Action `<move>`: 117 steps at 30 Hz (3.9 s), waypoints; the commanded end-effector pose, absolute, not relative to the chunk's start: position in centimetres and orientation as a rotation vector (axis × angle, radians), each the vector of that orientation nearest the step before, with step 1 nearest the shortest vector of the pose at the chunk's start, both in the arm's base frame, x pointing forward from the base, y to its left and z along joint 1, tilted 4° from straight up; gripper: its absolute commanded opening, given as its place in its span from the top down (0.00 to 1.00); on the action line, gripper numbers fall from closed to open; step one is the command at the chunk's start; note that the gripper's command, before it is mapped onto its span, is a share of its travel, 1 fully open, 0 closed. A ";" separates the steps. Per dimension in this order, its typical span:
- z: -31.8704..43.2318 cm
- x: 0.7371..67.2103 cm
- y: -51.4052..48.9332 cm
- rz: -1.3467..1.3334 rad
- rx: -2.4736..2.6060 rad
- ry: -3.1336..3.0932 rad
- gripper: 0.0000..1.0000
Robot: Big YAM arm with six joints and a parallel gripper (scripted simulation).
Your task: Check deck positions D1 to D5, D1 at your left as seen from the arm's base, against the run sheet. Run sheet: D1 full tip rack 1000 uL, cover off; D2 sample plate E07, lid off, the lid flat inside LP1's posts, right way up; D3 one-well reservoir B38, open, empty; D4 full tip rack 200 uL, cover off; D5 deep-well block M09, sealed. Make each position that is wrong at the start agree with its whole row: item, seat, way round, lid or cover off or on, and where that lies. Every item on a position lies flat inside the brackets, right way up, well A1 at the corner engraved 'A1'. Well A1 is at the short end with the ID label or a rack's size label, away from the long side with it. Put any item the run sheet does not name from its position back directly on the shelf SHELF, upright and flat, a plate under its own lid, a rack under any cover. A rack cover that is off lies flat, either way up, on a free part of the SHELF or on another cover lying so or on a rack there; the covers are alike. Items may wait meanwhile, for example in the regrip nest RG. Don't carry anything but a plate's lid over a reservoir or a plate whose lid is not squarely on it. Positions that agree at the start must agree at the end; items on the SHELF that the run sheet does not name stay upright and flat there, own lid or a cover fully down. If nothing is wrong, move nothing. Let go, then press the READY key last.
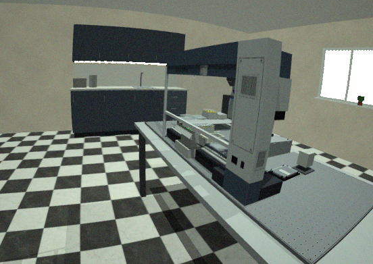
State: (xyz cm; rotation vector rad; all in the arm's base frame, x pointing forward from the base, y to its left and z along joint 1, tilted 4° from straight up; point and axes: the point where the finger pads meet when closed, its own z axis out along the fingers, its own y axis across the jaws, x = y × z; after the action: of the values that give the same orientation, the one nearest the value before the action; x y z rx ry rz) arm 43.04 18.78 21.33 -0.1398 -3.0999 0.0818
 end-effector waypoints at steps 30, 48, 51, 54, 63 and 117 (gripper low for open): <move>17.4 43.7 18.5 0.068 -0.141 -3.122 1.00; 15.1 43.8 18.5 0.062 -0.138 -3.130 1.00; 14.0 43.6 18.3 0.071 -0.140 -3.118 1.00; 14.8 44.3 18.6 0.054 -0.142 -3.142 1.00; 12.4 43.5 18.2 0.071 -0.138 -3.119 1.00; 4.8 43.3 17.8 0.066 -0.139 -3.126 1.00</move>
State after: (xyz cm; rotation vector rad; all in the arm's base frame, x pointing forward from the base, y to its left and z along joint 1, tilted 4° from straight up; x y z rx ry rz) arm 42.35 17.93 4.31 -0.1362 -3.0938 0.0852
